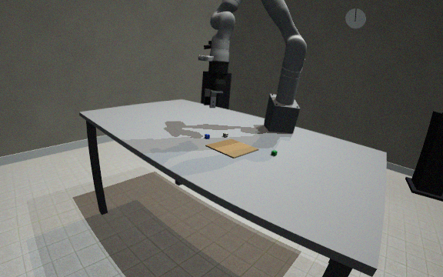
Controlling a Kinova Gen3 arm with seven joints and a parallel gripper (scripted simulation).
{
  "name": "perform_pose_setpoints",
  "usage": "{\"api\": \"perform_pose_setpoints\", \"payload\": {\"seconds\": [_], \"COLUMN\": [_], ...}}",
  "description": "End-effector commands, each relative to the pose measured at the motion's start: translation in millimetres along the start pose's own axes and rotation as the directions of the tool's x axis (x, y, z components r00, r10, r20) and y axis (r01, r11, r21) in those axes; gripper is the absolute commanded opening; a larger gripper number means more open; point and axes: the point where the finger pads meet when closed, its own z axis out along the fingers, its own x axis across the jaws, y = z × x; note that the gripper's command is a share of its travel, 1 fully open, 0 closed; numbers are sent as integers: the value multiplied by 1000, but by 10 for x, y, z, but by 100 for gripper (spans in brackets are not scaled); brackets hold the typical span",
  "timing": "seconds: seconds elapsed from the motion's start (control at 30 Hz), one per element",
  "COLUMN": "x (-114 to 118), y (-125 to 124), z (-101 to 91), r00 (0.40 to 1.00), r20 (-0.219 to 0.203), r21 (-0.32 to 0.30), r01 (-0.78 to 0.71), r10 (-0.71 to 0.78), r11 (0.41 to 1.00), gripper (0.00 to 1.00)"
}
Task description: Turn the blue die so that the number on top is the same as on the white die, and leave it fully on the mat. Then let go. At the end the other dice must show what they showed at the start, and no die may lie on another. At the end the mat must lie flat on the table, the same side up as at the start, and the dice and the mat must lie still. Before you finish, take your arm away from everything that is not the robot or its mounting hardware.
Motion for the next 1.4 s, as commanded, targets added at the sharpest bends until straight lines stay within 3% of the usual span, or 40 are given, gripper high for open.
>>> {"api": "perform_pose_setpoints", "payload": {"seconds": [0.0,0.53,0.93,1.13,1.37], "x": [8,7,-14,-32,-39], "y": [-3,-2,14,31,46], "z": [-3,4,87,183,313], "r00": [1000,1000,974,884,662], "r20": [0,0,5,14,25], "r21": [1,0,-14,-22,-20], "r01": [-2,15,228,467,750], "r10": [2,-15,-228,-467,-749], "r11": [1000,1000,974,884,662], "gripper": [100,100,100,100,100]}}
